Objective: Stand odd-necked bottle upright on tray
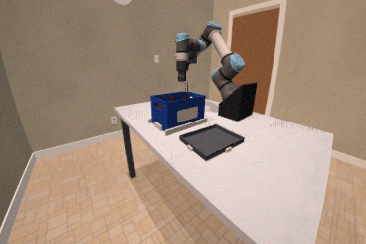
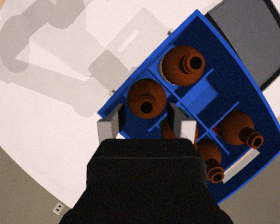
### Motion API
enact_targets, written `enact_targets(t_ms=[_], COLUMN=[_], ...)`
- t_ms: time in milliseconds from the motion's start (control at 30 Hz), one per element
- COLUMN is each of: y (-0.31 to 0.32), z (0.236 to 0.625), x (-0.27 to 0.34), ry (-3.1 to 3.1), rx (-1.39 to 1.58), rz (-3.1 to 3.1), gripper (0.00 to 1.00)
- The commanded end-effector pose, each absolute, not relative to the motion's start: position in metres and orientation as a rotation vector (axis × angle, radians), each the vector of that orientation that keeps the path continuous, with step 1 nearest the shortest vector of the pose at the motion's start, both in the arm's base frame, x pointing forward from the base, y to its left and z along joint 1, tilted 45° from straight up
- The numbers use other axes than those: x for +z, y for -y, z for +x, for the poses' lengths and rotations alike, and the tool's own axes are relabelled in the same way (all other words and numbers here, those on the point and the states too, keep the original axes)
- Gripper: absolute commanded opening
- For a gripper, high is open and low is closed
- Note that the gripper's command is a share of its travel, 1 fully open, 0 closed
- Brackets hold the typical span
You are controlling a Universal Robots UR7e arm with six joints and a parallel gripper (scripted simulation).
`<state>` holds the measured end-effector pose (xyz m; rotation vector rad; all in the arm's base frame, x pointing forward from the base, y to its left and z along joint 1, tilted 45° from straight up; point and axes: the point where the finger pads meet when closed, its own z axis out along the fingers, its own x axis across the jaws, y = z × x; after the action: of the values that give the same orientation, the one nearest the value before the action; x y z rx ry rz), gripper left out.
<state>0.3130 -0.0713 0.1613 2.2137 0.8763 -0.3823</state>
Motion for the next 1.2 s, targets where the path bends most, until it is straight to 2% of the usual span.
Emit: enact_targets(t_ms=[0, 1167], y=[0.0737, 0.0759], z=[0.3127, 0.3133], x=[0.1577, 0.1562], ry=[-0.879, -0.879], rx=[-0.382, -0.378], rz=[2.214, 2.213], gripper=[1.00, 1.00])
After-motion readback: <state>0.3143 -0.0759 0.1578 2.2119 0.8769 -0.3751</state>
